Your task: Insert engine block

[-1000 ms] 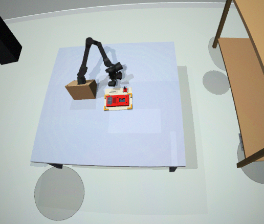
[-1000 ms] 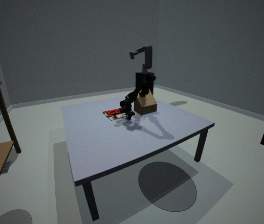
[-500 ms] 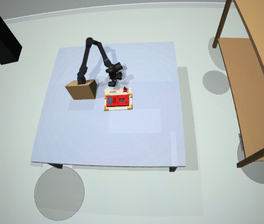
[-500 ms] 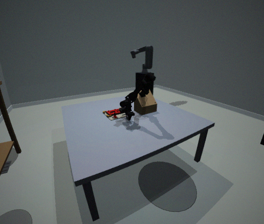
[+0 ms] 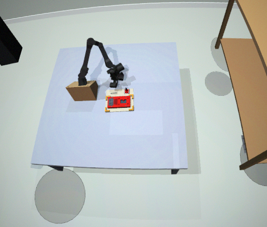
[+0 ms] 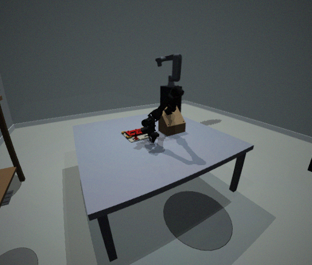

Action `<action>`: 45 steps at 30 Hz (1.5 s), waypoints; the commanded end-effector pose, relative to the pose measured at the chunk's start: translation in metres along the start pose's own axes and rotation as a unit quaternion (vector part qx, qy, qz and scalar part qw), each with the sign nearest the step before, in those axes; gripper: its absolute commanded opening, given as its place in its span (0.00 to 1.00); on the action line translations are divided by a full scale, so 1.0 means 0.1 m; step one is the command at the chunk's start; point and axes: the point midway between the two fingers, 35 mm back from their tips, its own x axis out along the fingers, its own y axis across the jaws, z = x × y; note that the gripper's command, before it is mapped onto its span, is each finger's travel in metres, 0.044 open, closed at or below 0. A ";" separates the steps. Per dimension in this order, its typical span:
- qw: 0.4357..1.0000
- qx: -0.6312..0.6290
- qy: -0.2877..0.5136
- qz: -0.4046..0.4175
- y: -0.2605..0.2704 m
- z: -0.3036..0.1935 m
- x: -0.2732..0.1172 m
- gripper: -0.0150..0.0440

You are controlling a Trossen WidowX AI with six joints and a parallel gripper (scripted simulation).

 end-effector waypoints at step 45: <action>1.000 0.000 0.010 -0.010 0.00 -0.01 -0.64 1.00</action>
